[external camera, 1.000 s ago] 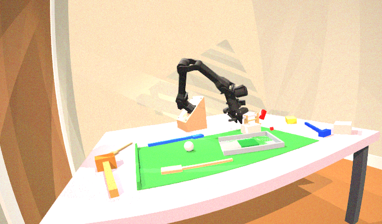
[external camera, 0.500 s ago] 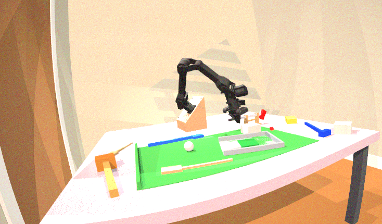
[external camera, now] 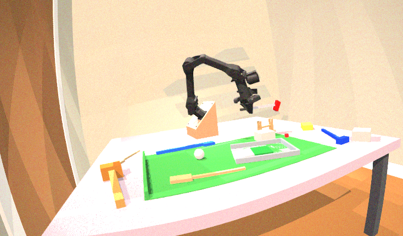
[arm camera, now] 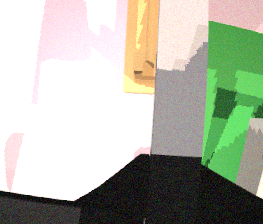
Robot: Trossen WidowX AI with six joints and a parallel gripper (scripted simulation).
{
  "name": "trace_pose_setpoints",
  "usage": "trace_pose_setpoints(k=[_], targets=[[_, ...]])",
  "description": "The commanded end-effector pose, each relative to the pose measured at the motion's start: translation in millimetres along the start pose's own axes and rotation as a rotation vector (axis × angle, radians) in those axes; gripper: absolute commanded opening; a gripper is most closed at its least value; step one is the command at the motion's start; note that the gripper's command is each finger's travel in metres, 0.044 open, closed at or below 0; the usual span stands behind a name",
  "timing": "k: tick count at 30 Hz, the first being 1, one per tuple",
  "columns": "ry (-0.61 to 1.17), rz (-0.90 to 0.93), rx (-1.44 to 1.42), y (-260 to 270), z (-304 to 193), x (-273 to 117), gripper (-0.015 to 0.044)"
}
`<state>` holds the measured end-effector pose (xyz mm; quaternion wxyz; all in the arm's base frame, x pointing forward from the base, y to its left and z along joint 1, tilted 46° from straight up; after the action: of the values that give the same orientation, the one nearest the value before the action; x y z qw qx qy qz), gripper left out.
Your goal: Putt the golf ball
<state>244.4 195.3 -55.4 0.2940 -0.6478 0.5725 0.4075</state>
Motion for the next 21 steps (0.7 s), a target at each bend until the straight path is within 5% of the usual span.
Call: trace_pose_setpoints(k=[1, 21], targets=[[0.005, -0.001, 0.052, -3, -9, -2, 0.0], [0.064, -0.062, 0.785, -17, -131, -52, 0.0]])
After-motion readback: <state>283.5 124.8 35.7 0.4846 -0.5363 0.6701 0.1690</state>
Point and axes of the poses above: the point midway between the two fingers, 35 mm back from their tips, its own x axis out along the fingers, its own y axis across the jaws, z = x × y, the point moved 7 cm from there along -x, back along the fingers, and after that the axes turned 8 degrees about -x, right-handed, at the moved point
